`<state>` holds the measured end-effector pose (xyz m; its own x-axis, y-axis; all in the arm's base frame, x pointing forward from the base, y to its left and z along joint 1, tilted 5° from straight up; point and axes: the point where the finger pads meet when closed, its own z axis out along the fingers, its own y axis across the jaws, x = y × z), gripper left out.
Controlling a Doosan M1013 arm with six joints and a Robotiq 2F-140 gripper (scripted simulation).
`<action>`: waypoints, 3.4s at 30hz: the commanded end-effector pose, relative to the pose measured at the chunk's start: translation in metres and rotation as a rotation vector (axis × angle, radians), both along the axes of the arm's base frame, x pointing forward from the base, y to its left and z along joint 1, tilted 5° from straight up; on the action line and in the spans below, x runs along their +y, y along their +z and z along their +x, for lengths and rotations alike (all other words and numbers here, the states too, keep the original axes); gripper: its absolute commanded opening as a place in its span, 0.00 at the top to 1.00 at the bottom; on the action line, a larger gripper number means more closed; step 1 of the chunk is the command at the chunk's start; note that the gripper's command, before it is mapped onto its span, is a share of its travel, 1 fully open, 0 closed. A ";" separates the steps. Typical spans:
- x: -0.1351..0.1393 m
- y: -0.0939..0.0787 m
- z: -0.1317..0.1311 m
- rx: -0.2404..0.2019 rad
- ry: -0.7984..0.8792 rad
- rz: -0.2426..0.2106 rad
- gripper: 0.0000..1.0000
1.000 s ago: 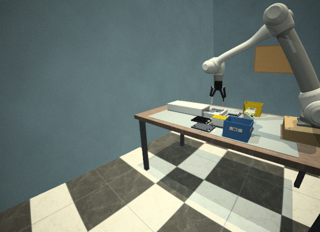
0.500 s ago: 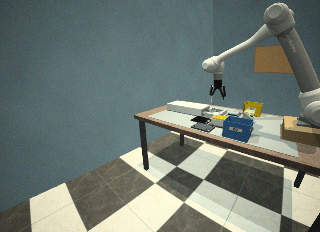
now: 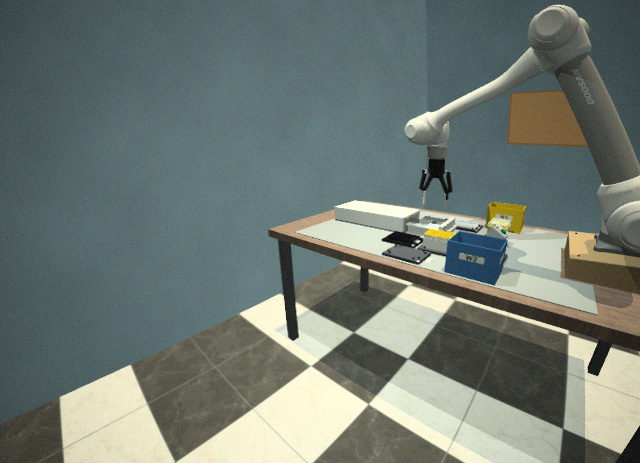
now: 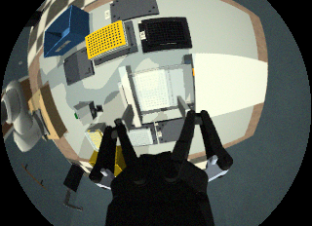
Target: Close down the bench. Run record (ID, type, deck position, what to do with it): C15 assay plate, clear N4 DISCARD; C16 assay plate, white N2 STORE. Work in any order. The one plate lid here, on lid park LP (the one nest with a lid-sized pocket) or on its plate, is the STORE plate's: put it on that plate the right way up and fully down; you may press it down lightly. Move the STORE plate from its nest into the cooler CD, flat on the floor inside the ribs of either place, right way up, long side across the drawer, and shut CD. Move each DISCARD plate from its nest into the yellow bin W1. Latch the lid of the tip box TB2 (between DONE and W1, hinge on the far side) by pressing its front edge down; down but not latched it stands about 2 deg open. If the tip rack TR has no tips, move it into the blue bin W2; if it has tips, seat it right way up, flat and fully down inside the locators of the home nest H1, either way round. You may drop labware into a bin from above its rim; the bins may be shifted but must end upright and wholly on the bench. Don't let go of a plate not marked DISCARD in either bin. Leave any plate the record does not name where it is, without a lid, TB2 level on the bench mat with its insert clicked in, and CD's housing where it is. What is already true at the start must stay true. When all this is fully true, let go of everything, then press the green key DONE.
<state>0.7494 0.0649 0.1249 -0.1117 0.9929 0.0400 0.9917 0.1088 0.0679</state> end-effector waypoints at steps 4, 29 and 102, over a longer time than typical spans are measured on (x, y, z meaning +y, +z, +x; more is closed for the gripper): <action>0.000 0.000 0.000 0.000 0.000 0.000 0.34; -0.004 -0.013 -0.041 0.000 0.000 0.000 0.39; -0.012 -0.089 -0.139 0.000 0.000 0.000 1.00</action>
